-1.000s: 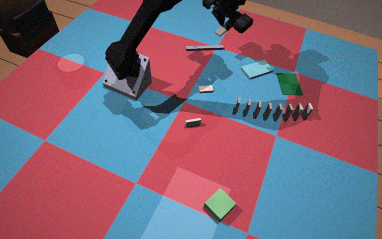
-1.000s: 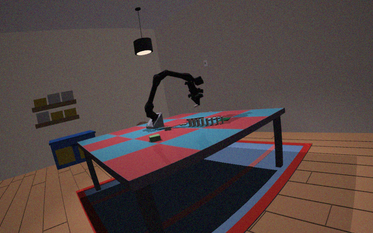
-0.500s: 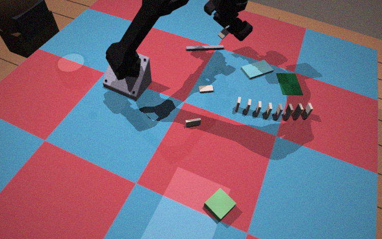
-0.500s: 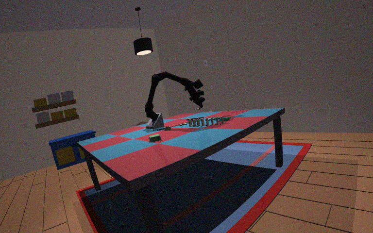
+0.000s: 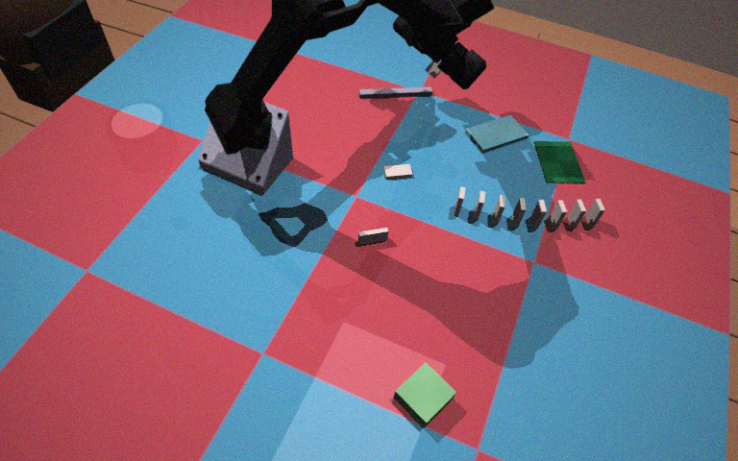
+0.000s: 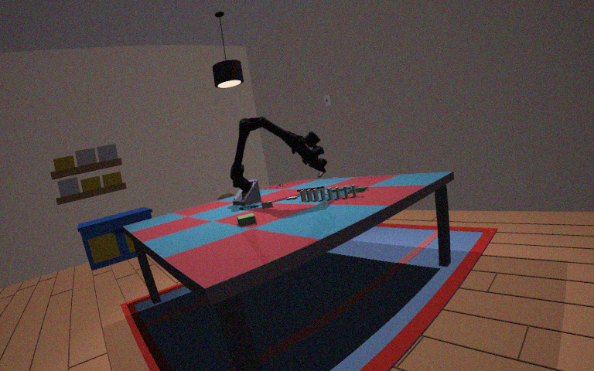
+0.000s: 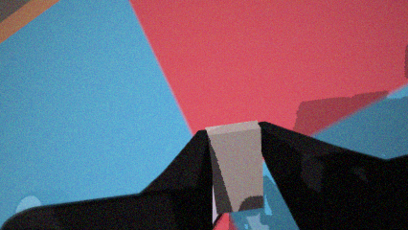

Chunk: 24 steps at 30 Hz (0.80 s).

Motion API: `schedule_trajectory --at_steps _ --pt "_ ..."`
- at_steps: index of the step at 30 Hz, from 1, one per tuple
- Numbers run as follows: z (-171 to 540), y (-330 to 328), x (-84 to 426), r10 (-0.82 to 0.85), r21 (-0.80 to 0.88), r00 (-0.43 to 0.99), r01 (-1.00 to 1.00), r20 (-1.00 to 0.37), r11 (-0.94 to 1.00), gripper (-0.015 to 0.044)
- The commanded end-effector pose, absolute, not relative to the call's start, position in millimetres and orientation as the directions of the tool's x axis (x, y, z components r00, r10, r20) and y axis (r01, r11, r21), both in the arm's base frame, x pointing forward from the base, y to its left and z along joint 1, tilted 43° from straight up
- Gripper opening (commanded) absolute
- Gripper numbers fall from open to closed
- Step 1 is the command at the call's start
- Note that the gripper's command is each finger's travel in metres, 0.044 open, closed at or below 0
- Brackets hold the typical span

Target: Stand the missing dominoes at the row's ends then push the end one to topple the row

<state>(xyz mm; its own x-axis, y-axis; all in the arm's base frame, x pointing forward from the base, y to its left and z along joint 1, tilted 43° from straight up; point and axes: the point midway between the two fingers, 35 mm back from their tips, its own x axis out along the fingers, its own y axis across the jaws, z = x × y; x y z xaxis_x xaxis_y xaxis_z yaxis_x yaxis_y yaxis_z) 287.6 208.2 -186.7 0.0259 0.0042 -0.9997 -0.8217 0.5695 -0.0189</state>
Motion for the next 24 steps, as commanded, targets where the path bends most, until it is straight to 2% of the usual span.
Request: schedule_trajectory --at_steps 1,24 --pt "-188.2 206.0 285.5 0.054 -0.006 0.044 -0.827 -0.998 0.563 0.0107" --pt "-173.2 194.5 280.9 0.338 -0.022 0.227 -0.856 -0.914 0.516 0.0107"
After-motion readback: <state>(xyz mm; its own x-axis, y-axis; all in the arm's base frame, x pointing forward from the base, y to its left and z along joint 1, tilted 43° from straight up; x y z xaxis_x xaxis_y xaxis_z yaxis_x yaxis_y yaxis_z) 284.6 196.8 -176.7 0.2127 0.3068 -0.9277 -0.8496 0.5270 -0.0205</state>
